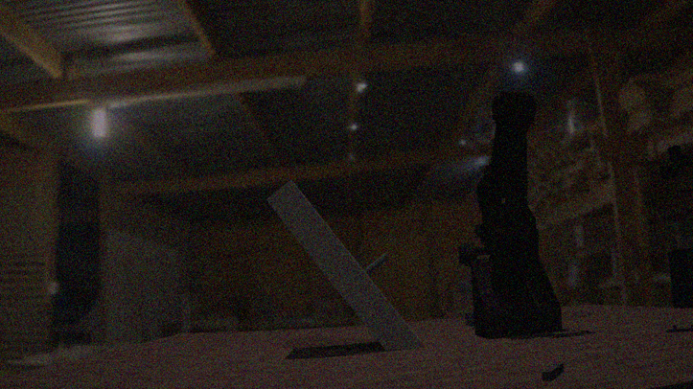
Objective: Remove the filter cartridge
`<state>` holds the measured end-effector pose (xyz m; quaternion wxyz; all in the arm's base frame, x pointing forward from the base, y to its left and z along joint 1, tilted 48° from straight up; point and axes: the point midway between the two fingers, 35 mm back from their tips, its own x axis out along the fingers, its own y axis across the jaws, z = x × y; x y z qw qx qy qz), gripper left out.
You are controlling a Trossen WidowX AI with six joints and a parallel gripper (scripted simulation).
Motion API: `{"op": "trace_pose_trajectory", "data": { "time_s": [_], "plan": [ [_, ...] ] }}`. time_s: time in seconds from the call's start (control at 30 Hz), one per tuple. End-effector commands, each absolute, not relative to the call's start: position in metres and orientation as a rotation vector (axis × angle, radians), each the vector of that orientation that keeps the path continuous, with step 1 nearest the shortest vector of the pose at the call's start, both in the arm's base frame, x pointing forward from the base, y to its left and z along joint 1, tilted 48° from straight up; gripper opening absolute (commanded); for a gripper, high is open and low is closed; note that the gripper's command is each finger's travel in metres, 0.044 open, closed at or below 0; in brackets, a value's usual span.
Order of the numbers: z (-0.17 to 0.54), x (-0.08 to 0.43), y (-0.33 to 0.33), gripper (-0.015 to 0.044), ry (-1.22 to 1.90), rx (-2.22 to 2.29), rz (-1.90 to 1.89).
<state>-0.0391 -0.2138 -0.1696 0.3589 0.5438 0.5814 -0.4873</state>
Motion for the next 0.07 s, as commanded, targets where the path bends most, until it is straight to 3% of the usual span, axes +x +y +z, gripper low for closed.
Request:
{"op": "trace_pose_trajectory", "data": {
  "time_s": [0.0, 0.03],
  "plan": [
    [-0.1698, -0.0391, -0.2136, 0.044, 1.5, 1.402, -1.257],
    [-0.1698, -0.0391, -0.2136, 0.044, 1.5, 1.402, -1.257]
  ]
}}
